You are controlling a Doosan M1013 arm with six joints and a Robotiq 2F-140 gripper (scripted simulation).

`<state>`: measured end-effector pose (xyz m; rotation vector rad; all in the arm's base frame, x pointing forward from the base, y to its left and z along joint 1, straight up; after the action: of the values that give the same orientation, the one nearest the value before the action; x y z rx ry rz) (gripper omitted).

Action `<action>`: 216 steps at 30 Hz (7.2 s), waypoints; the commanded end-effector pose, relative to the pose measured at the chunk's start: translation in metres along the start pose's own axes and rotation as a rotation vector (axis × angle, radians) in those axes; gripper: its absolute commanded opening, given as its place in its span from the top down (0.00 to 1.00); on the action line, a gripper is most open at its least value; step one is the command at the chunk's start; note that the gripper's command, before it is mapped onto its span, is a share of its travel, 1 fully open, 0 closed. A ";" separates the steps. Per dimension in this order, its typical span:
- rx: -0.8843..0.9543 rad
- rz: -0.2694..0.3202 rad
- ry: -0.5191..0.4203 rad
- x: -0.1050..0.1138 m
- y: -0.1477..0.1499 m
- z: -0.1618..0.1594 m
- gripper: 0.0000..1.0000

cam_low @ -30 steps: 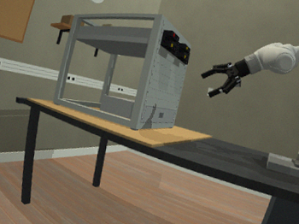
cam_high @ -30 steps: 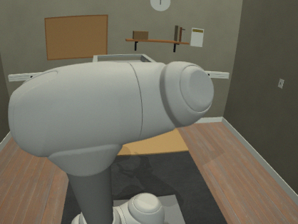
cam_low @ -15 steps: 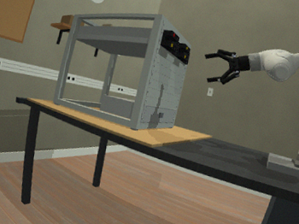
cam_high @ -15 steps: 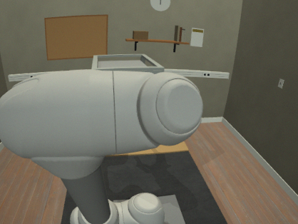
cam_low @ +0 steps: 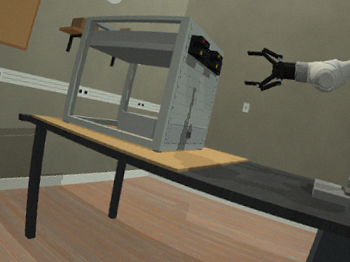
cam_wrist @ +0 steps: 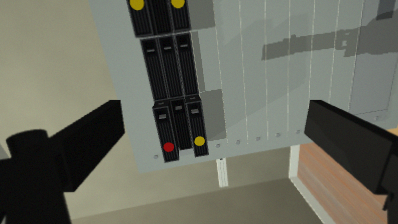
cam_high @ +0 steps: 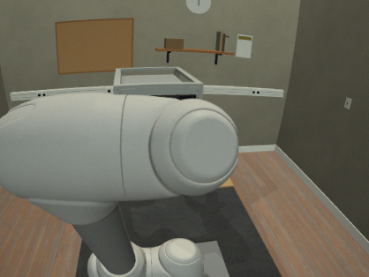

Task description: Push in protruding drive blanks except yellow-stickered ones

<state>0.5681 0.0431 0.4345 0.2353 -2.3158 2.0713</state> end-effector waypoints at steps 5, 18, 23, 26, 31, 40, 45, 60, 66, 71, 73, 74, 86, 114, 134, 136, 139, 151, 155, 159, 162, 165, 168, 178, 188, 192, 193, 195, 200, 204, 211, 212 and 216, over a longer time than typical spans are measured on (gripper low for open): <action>0.056 0.053 0.007 0.005 -0.012 0.005 0.00; 0.122 0.106 0.010 0.011 -0.027 0.012 0.00; 0.132 0.114 0.011 0.012 -0.029 0.013 0.00; 0.134 0.116 0.011 0.012 -0.029 0.013 0.00; 0.135 0.116 0.011 0.012 -0.029 0.013 0.00; 0.135 0.116 0.011 0.012 -0.029 0.013 0.00; 0.135 0.116 0.011 0.012 -0.029 0.013 0.00; 0.135 0.116 0.011 0.012 -0.029 0.013 0.00; 0.135 0.116 0.011 0.012 -0.029 0.013 0.00; 0.135 0.116 0.011 0.012 -0.029 0.013 0.00; 0.135 0.116 0.011 0.012 -0.029 0.013 0.00; 0.135 0.116 0.011 0.012 -0.029 0.013 0.00; 0.135 0.117 0.011 0.011 -0.029 0.014 0.00; 0.135 0.117 0.011 -0.085 -0.040 0.076 0.00; 0.135 0.117 0.011 -0.137 -0.046 0.109 0.00; 0.135 0.117 0.011 -0.138 -0.046 0.109 0.00; 0.135 0.117 0.011 -0.138 -0.046 0.110 0.00; 0.135 0.117 0.011 -0.138 -0.047 0.110 0.00; 0.135 0.117 0.011 -0.138 -0.047 0.110 0.00; 0.135 0.117 0.011 -0.138 -0.047 0.110 0.00; 0.135 0.117 0.011 -0.138 -0.047 0.110 0.00; 0.135 0.117 0.011 -0.138 -0.047 0.110 0.00; 0.135 0.117 0.011 -0.138 -0.047 0.110 0.00; 0.135 0.117 0.011 -0.138 -0.047 0.110 0.00; 0.135 0.117 0.011 -0.138 -0.047 0.110 0.00; 0.135 0.117 0.011 -0.138 -0.047 0.110 0.00; 0.135 0.117 0.011 -0.138 -0.047 0.110 0.00; 0.135 0.117 0.011 -0.138 -0.047 0.110 0.00; 0.135 0.117 0.011 -0.138 -0.047 0.110 0.00; 0.135 0.117 0.011 -0.138 -0.047 0.110 0.00; 0.135 0.117 0.011 -0.138 -0.047 0.110 0.00; 0.135 0.117 0.011 -0.138 -0.047 0.110 0.00; 0.135 0.117 0.011 -0.138 -0.047 0.110 0.00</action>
<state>0.7192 -0.0570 0.4504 0.0943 -2.2367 2.2793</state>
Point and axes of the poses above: the point where the finger pads meet when closed, its own x axis back along the fingers, its own y axis across the jaws, z = x × y, the point moved 6 cm from there along x, back along the fingers, and after that the axes turned 1 degree about x, right-handed, at the moved point
